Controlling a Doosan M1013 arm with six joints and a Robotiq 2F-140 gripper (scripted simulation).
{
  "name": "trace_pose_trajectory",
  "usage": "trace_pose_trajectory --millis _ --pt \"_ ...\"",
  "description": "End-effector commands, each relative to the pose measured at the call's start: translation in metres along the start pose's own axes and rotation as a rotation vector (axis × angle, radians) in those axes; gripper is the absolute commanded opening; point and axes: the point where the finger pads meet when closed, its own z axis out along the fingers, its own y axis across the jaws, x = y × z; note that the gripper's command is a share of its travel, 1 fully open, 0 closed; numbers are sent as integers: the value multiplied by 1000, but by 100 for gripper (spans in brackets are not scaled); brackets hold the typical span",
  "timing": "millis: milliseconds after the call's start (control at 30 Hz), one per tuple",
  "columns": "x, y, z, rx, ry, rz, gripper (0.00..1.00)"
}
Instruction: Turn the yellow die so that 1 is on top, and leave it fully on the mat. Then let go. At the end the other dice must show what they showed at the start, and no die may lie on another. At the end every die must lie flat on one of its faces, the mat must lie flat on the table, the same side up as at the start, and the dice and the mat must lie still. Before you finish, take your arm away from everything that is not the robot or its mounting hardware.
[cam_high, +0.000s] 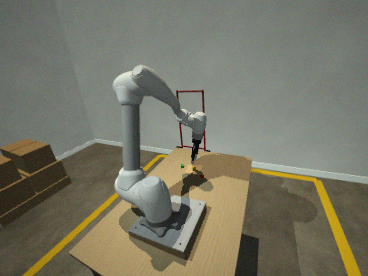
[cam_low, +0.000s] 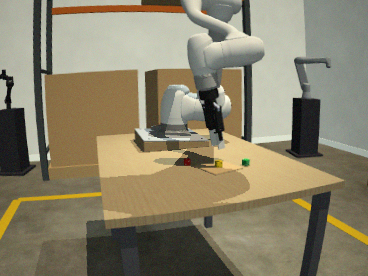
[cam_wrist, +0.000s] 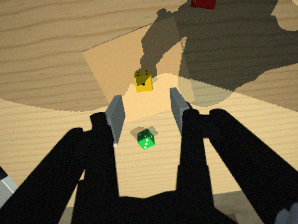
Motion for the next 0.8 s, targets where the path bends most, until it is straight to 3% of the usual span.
trace_pose_trajectory --millis 0,100,267,300,767 --pt "-1 1 1 -5 115 4 37" --pt "-3 -2 -1 8 183 2 37" --pt "-7 -2 -1 9 189 1 37" --pt "-7 -2 -1 9 189 1 100" --pt "-7 -2 -1 9 189 1 100"
